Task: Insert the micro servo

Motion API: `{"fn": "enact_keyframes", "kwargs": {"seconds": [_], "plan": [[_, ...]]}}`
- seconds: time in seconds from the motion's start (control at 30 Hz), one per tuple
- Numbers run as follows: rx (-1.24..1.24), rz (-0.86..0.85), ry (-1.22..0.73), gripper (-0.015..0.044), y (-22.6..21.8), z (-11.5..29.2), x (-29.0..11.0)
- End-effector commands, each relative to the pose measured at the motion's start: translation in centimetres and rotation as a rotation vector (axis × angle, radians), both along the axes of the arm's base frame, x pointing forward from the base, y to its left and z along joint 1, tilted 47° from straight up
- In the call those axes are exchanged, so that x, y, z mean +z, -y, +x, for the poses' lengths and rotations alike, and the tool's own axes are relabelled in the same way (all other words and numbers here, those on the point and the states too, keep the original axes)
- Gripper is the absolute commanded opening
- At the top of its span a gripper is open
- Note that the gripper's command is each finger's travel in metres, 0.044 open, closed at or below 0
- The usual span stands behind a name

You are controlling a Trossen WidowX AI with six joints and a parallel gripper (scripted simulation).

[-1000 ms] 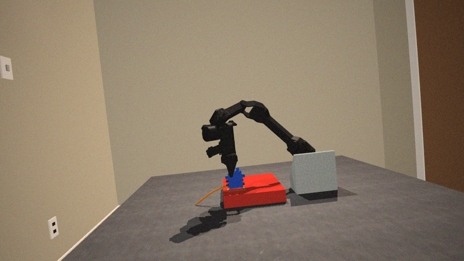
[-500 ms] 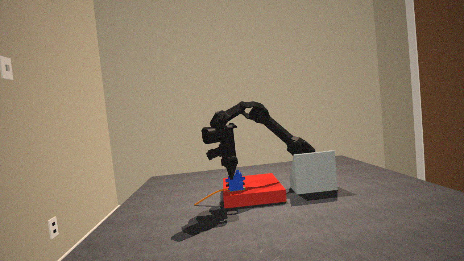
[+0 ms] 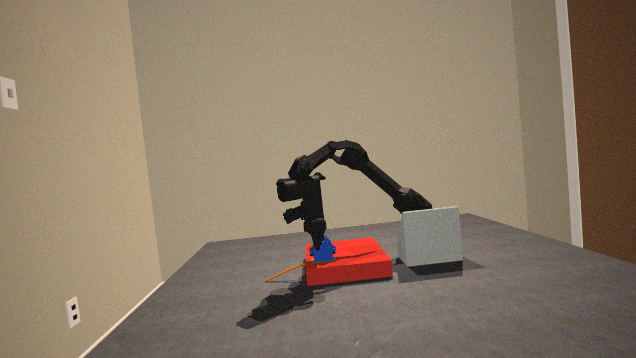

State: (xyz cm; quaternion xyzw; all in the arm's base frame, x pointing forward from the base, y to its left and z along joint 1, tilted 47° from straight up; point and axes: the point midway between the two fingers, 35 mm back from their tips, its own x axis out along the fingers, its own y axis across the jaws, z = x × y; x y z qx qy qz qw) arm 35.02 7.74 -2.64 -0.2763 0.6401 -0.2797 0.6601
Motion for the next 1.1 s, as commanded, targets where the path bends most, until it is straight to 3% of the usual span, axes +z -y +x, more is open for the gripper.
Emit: {"fn": "enact_keyframes", "kwargs": {"seconds": [0.0, 1.07], "plan": [[0.006, -0.002, -0.004, 0.0000, 0.3, 0.0, -0.3], [0.006, -0.003, -0.003, 0.0000, 2.2, 0.1, -2.0]]}}
